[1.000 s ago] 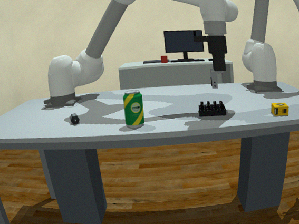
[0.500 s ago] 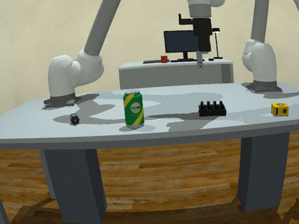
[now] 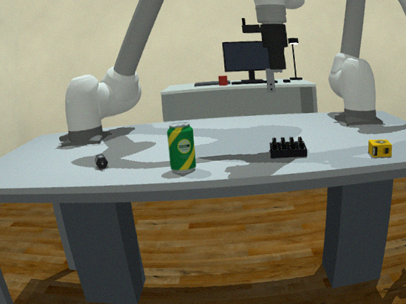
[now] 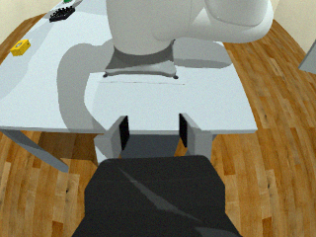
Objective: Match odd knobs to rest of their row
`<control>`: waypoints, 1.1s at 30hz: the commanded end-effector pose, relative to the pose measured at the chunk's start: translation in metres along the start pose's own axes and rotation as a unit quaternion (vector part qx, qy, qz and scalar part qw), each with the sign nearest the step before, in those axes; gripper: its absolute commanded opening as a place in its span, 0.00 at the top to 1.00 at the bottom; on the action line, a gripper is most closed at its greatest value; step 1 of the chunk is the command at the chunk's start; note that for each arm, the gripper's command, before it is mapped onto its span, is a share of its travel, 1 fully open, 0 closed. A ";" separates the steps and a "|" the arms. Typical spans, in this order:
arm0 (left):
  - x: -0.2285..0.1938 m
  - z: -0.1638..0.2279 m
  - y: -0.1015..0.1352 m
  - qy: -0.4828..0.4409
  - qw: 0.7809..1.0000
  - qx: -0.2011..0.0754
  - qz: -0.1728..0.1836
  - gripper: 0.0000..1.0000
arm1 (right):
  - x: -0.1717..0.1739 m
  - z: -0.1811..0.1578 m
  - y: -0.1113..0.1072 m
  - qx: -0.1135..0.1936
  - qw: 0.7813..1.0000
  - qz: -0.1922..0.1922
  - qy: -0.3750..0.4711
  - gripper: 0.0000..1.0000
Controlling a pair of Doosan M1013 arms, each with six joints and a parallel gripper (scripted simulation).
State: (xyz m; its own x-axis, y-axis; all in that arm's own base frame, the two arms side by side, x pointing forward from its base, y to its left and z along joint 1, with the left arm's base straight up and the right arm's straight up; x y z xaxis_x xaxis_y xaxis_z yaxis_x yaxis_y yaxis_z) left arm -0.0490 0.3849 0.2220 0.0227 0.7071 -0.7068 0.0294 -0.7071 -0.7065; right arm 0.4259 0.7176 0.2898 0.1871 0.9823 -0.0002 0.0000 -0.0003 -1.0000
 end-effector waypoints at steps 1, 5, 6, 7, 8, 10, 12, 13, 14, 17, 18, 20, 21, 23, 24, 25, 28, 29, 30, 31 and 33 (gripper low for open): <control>0.000 0.000 0.000 0.000 1.000 0.000 0.000 0.00 | 0.000 0.000 -0.001 0.000 1.000 -0.001 0.000 0.00; 0.000 0.000 0.000 0.000 1.000 0.000 0.000 0.00 | 0.000 0.000 -0.001 0.000 1.000 -0.001 0.000 0.00; 0.000 0.000 0.000 0.000 1.000 0.000 0.000 0.00 | 0.000 0.000 -0.001 0.000 1.000 -0.001 0.000 0.00; 0.000 0.000 0.000 0.000 1.000 0.000 0.000 0.00 | 0.000 0.000 -0.001 0.000 1.000 -0.001 0.000 0.00; 0.000 0.000 0.000 0.000 1.000 0.000 0.000 0.00 | 0.000 0.000 -0.001 0.000 1.000 -0.001 0.000 0.00; 0.000 0.000 0.000 0.000 1.000 0.000 0.000 0.00 | 0.000 0.000 -0.001 0.000 1.000 -0.001 0.000 0.00; 0.000 0.000 0.000 0.000 1.000 0.000 0.000 0.00 | 0.000 0.000 -0.001 0.000 1.000 -0.001 0.000 0.00; 0.000 0.000 0.000 0.000 1.000 0.000 0.000 0.00 | 0.000 0.000 -0.001 0.000 1.000 -0.001 0.000 0.00; 0.000 0.000 0.000 0.000 1.000 0.000 0.000 0.00 | 0.000 0.000 -0.001 0.000 1.000 -0.001 0.000 0.00; 0.000 0.000 0.000 0.000 1.000 0.000 0.000 0.00 | 0.000 0.000 -0.001 0.000 1.000 -0.001 0.000 0.00; 0.000 0.000 0.000 0.000 1.000 0.000 0.000 0.00 | 0.000 0.000 -0.001 0.000 1.000 -0.001 0.000 0.00; 0.000 0.000 0.000 0.000 1.000 0.000 0.000 0.00 | 0.000 0.000 -0.001 0.000 1.000 -0.001 0.000 0.00; 0.000 0.000 0.000 0.000 1.000 0.000 0.000 0.00 | 0.000 0.000 -0.001 0.000 1.000 -0.001 0.000 0.00; 0.000 0.000 0.000 0.000 1.000 0.000 0.000 0.00 | 0.000 0.000 -0.001 0.000 1.000 -0.001 0.000 0.00; 0.000 0.000 0.000 0.000 1.000 0.000 0.000 0.00 | 0.000 0.000 -0.001 0.000 1.000 -0.001 0.000 0.00; 0.000 0.000 0.000 0.000 1.000 0.000 0.000 0.00 | 0.000 0.000 -0.001 0.000 1.000 -0.001 0.000 0.00; 0.000 0.000 0.000 0.000 1.000 0.000 0.000 0.00 | -0.003 0.002 -0.001 0.000 1.000 -0.001 0.000 0.00; 0.000 0.000 0.000 0.000 1.000 0.000 0.000 0.00 | -0.005 0.003 -0.001 0.000 1.000 -0.001 0.000 0.00; 0.000 0.000 0.000 0.000 1.000 0.000 0.000 0.00 | -0.008 0.004 -0.001 0.000 1.000 -0.001 0.000 0.00; 0.000 0.000 0.000 0.000 1.000 0.000 0.000 0.00 | -0.012 0.006 -0.001 0.000 1.000 -0.001 0.000 0.00; 0.000 0.000 0.000 0.000 1.000 0.000 0.000 0.00 | -0.020 0.011 -0.001 0.000 1.000 -0.001 0.000 0.00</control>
State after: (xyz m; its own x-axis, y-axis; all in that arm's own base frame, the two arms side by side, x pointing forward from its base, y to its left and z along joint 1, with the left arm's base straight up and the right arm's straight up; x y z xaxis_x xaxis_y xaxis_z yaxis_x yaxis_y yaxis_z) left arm -0.0490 0.3849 0.2220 0.0227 0.7071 -0.7068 0.0294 -0.7071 -0.7065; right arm 0.4172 0.7068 0.2896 0.1871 0.9823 -0.0005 -0.0001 -0.0005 -1.0000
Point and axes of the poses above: on each arm, the point where the finger pads meet when closed, its own y axis out along the fingers, its own z axis across the jaws, x = y × z, the point moved 9 cm from there along -y, back along the fingers, and after that the axes turned 6 degrees about y, right-handed, at the moved point
